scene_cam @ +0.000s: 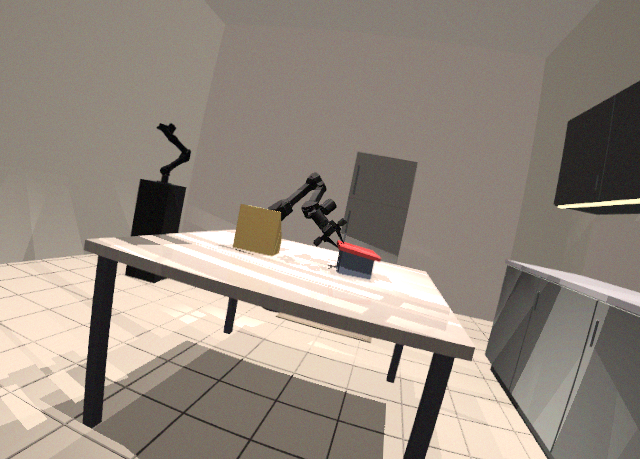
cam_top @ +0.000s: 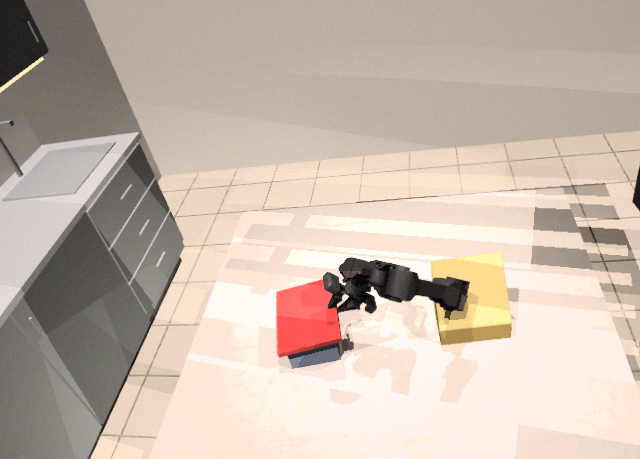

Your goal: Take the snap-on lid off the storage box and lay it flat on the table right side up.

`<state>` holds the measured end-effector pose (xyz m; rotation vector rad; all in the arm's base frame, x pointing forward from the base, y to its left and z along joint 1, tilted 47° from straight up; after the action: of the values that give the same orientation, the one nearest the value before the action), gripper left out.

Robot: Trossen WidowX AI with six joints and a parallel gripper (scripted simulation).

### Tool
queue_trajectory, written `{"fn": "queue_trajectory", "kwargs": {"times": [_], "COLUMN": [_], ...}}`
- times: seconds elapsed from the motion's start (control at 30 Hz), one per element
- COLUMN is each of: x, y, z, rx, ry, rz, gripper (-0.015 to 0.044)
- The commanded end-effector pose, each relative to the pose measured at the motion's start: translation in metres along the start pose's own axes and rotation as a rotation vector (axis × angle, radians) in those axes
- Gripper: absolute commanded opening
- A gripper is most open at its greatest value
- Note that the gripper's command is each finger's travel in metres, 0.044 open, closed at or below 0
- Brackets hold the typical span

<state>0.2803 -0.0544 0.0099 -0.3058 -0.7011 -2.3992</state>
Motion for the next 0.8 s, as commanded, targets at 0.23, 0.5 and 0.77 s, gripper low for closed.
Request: {"fn": "queue_trajectory", "kwargs": {"times": [0.23,0.5,0.77], "x": [-0.0017,-0.0022,-0.0027], "y": [0.0011,0.0015,0.0019], "z": [0.0002,0.0003,0.0004], "rx": [-0.002,-0.002,-0.002], "ry": [-0.001,-0.001,-0.001], "rz": [0.001,0.001,0.001], "gripper": [0.0,0.0,0.0]}}
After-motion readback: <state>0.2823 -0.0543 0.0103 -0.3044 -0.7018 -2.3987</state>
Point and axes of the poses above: the point midway between the two fingers, 35 mm back from their tips, its own x axis back along the fingers, its own y axis across the jaws, z = x × y, the point moved 7 cm from there along x, back along the fingers, and after that the axes turned 13 degrees about -x, right-handed, at the moved point
